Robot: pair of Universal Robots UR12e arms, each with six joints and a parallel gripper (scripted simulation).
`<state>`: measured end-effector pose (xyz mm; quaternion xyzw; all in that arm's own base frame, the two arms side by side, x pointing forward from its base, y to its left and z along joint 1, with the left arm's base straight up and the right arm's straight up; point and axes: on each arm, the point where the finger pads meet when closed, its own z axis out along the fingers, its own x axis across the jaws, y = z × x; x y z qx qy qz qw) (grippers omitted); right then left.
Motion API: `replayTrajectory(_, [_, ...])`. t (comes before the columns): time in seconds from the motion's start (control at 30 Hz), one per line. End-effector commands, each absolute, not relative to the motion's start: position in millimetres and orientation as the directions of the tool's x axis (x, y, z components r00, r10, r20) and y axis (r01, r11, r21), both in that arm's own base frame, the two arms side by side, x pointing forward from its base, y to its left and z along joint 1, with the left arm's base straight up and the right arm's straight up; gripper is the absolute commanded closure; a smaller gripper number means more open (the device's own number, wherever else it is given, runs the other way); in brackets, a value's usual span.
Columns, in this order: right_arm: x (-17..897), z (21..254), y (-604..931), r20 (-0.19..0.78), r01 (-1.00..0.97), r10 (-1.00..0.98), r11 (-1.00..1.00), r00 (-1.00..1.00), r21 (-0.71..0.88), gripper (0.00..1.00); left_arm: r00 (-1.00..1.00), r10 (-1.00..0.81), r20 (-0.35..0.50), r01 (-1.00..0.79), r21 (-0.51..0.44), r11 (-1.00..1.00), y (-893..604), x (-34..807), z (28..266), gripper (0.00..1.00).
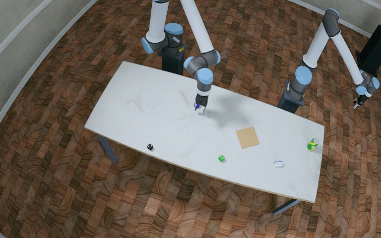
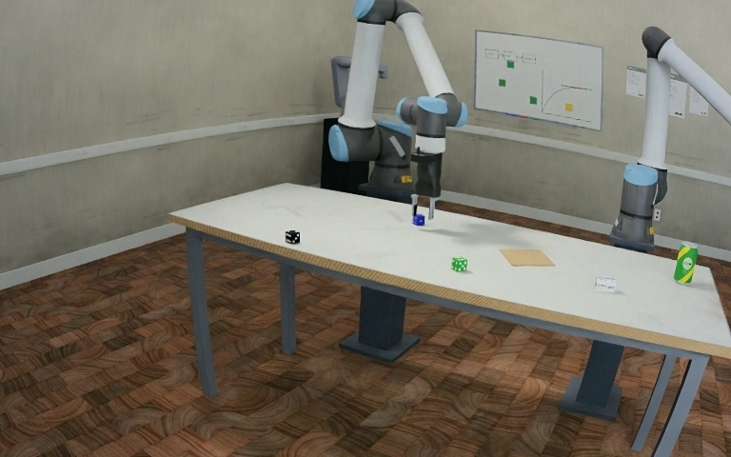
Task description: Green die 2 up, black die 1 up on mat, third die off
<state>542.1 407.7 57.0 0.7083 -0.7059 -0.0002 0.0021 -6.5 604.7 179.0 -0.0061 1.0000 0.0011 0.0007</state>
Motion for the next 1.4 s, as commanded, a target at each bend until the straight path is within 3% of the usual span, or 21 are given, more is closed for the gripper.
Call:
replayTrajectory(0.0, [564,59,426,0.000,-1.000,-1.000,-0.003,0.003,0.000,0.00,-1.000,-0.014,0.000,-0.014,0.000,1.000,604,-9,177,0.00])
replayTrajectory(1.37, [751,59,586,0.000,-1.000,-1.000,-0.003,0.003,0.000,0.00,-1.000,-0.014,0.000,-0.014,0.000,1.000,604,-9,177,0.00])
